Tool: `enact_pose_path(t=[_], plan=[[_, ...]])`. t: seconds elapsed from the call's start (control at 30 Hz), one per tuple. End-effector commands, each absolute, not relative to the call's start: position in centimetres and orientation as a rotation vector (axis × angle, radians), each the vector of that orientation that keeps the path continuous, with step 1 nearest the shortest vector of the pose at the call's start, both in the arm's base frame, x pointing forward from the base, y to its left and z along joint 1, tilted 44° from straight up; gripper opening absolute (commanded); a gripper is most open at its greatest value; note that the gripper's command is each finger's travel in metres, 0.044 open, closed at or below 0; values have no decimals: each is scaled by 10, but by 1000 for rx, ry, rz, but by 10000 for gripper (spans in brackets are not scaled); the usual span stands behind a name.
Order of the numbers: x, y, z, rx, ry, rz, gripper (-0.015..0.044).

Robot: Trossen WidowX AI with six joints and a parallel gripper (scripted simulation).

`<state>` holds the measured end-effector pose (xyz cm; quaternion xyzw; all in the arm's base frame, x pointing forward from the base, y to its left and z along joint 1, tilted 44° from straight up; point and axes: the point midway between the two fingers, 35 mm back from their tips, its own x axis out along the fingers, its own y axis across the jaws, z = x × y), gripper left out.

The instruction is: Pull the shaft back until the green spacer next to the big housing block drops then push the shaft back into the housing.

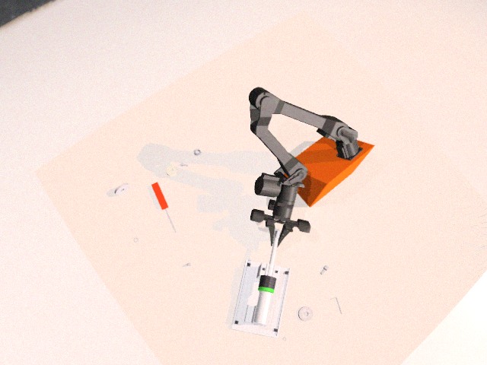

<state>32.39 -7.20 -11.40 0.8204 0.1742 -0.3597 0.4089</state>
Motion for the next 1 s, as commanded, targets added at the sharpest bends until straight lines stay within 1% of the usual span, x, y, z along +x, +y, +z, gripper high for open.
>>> enact_pose_path(t=[0.0,0.97], plan=[[323,-72,-114,2062,440,-905,0],[321,-73,-112,2067,439,-907,0]])
